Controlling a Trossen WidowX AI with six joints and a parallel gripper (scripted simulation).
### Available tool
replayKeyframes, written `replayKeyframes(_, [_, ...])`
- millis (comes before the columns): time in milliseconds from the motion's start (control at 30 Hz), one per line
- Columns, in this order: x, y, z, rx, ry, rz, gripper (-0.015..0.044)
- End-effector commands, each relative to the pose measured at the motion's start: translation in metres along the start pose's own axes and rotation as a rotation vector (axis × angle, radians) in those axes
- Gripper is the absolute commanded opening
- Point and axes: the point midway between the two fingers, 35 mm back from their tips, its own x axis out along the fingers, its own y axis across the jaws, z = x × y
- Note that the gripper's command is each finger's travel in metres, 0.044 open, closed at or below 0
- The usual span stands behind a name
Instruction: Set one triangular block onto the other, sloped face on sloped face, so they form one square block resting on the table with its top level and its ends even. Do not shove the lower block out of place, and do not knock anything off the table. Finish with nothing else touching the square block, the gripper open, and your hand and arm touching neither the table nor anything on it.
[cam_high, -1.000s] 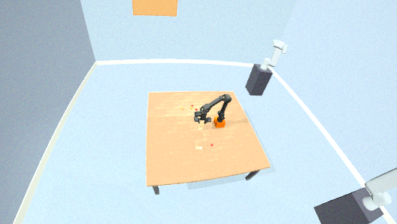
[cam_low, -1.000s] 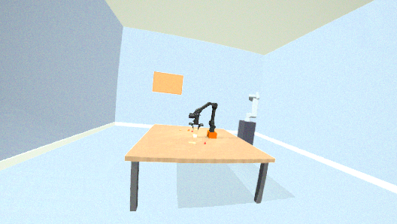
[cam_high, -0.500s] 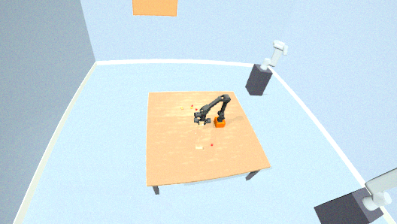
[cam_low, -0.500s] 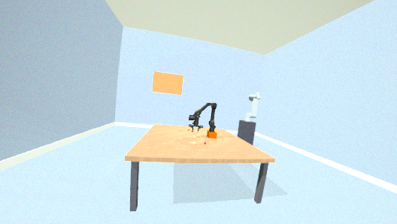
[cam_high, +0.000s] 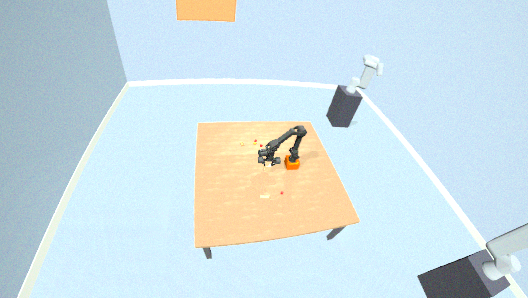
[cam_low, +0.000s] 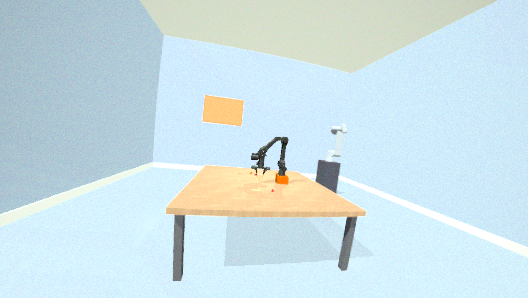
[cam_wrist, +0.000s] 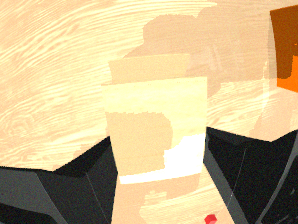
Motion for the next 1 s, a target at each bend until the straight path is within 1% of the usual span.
replayKeyframes(0, [0.001, -0.001, 0.0, -0.006, 0.004, -0.002, 0.0])
replayKeyframes(967, [0.014, -0.001, 0.005, -0.009, 0.005, -0.003, 0.0])
